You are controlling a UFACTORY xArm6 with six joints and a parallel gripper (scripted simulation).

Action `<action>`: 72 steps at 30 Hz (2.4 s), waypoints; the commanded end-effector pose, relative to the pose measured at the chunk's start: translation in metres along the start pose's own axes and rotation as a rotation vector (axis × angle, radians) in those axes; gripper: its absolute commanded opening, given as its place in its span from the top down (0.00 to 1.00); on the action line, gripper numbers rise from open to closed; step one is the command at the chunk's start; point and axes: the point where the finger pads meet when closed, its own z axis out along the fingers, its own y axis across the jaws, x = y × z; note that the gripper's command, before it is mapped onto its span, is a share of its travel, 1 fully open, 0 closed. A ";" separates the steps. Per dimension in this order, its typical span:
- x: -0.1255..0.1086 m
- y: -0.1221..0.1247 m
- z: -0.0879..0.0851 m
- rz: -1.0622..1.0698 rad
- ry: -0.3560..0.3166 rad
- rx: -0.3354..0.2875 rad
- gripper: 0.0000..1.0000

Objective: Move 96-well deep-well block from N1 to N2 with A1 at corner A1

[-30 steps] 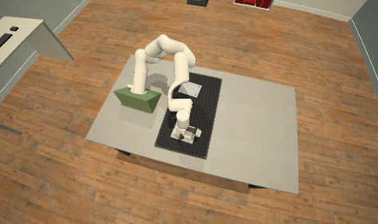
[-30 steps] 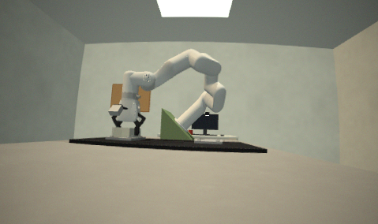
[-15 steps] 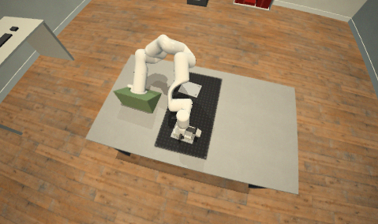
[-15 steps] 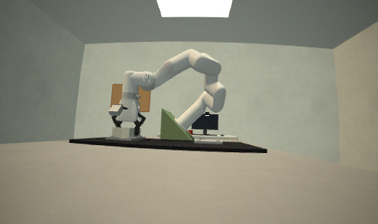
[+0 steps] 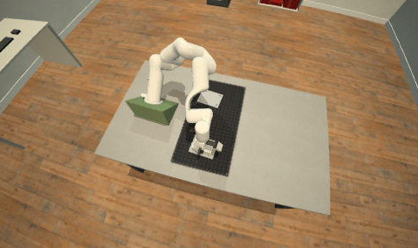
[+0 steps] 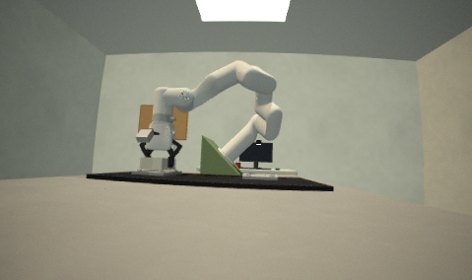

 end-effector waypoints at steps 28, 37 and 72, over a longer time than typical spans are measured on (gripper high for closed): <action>0.001 0.000 -0.015 -0.001 0.003 -0.002 1.00; 0.001 0.000 -0.030 -0.001 0.003 -0.002 1.00; 0.001 0.000 -0.082 -0.001 0.003 -0.003 1.00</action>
